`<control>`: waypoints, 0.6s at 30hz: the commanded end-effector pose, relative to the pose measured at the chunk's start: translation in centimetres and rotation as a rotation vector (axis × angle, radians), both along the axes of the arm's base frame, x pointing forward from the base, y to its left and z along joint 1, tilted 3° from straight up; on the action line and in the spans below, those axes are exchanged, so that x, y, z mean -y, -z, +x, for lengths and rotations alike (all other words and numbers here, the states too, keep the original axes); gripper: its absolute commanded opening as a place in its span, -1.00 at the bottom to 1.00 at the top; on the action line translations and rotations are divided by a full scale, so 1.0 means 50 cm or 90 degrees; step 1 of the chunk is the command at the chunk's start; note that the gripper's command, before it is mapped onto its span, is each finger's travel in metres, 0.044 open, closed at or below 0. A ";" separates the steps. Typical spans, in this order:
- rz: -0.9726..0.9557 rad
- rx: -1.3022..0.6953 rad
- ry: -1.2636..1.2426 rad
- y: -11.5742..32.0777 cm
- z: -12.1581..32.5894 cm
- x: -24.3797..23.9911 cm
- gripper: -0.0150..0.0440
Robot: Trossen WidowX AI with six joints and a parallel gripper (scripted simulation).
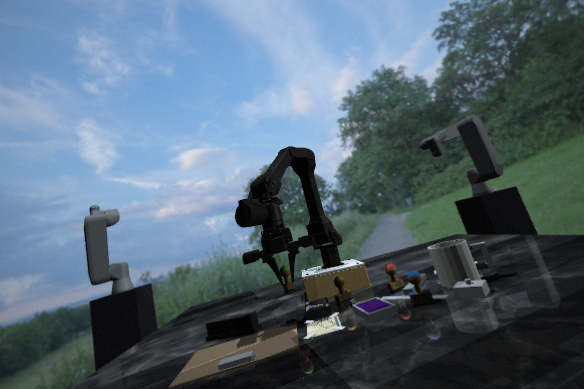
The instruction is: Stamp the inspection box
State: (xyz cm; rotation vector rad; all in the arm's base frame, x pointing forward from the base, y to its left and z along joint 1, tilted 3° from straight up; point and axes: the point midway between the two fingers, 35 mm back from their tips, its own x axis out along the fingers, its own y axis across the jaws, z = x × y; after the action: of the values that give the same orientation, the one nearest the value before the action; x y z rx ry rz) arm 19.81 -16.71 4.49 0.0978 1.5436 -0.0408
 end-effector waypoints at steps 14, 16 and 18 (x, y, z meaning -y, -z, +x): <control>0.000 -0.003 -0.004 0.057 0.000 0.000 -0.49; 0.000 -0.003 -0.004 0.063 0.000 0.000 -0.49; 0.000 -0.003 -0.004 0.070 0.000 0.000 -0.49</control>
State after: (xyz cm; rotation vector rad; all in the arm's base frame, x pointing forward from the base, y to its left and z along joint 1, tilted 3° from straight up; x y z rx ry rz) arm 19.91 -16.73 1.62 0.0942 1.5406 -0.0410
